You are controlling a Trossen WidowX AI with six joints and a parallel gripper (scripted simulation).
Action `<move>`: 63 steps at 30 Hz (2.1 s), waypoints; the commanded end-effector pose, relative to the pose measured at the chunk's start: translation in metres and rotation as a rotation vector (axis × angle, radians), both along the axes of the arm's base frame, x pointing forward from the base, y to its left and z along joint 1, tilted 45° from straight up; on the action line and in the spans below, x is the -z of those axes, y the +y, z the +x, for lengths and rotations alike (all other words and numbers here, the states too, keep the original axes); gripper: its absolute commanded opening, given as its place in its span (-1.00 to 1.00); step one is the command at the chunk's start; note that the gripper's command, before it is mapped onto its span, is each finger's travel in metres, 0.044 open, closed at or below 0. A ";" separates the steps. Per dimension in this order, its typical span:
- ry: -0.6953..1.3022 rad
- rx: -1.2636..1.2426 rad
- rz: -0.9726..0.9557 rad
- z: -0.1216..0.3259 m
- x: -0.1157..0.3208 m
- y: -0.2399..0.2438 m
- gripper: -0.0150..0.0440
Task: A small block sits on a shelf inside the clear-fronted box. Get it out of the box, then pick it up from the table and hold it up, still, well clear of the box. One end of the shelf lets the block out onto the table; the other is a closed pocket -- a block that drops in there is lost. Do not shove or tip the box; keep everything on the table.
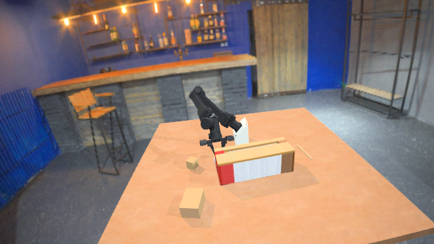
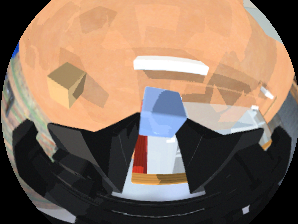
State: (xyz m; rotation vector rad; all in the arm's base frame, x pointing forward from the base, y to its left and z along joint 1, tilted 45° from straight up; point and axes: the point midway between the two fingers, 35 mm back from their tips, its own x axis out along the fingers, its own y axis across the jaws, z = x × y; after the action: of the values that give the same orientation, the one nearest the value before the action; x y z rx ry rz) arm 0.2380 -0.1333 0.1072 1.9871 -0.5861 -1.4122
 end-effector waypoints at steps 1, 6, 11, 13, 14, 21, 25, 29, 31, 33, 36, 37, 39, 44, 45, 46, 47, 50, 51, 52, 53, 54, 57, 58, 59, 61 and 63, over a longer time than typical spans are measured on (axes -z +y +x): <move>-0.007 0.001 -0.004 0.000 -0.008 0.006 -0.49; 0.097 -0.090 -0.051 -0.001 -0.008 0.008 -0.49; 0.245 -0.221 -0.116 -0.002 -0.008 0.012 -0.49; 0.304 -0.274 -0.142 -0.003 -0.008 0.014 -0.49; 0.334 -0.300 -0.155 -0.003 -0.008 0.014 -0.49; 0.541 -0.486 -0.246 -0.004 -0.008 0.020 -0.49; 0.660 -0.593 -0.297 -0.005 -0.009 0.022 -0.49; 0.779 -0.700 -0.347 -0.006 -0.009 0.025 -0.49; 0.839 -0.754 -0.372 -0.007 -0.010 0.027 -0.49; 0.898 -0.807 -0.397 -0.007 -0.010 0.028 -0.49; 0.988 -0.888 -0.434 -0.008 -0.011 0.030 -0.49; 1.018 -0.915 -0.446 -0.008 -0.011 0.031 -0.49; 1.078 -0.969 -0.470 -0.009 -0.011 0.032 -0.49; 1.227 -1.105 -0.530 -0.010 -0.013 0.035 -0.49; 1.257 -1.132 -0.542 -0.010 -0.013 0.036 -0.49; 1.287 -1.159 -0.554 -0.010 -0.013 0.037 -0.49; 1.318 -1.186 -0.566 -0.011 -0.013 0.037 -0.49; 1.408 -1.268 -0.601 -0.011 -0.014 0.039 -0.49; 1.438 -1.295 -0.612 -0.012 -0.015 0.040 -0.49; 1.468 -1.322 -0.624 -0.012 -0.015 0.040 -0.49; 1.499 -1.349 -0.635 -0.012 -0.015 0.041 -0.49; 1.529 -1.376 -0.647 -0.012 -0.016 0.042 -0.49; 1.620 -1.457 -0.680 -0.013 -0.017 0.044 -0.49; 1.651 -1.485 -0.691 -0.013 -0.017 0.044 -0.49; 1.681 -1.512 -0.702 -0.013 -0.018 0.045 -0.49; 1.742 -1.566 -0.724 -0.014 -0.018 0.046 -0.49; 1.804 -1.620 -0.745 -0.014 -0.019 0.047 -0.49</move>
State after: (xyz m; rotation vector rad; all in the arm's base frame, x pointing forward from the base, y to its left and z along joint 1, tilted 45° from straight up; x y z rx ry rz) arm 0.2230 -0.0890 0.1233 -0.0628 0.9190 -0.9681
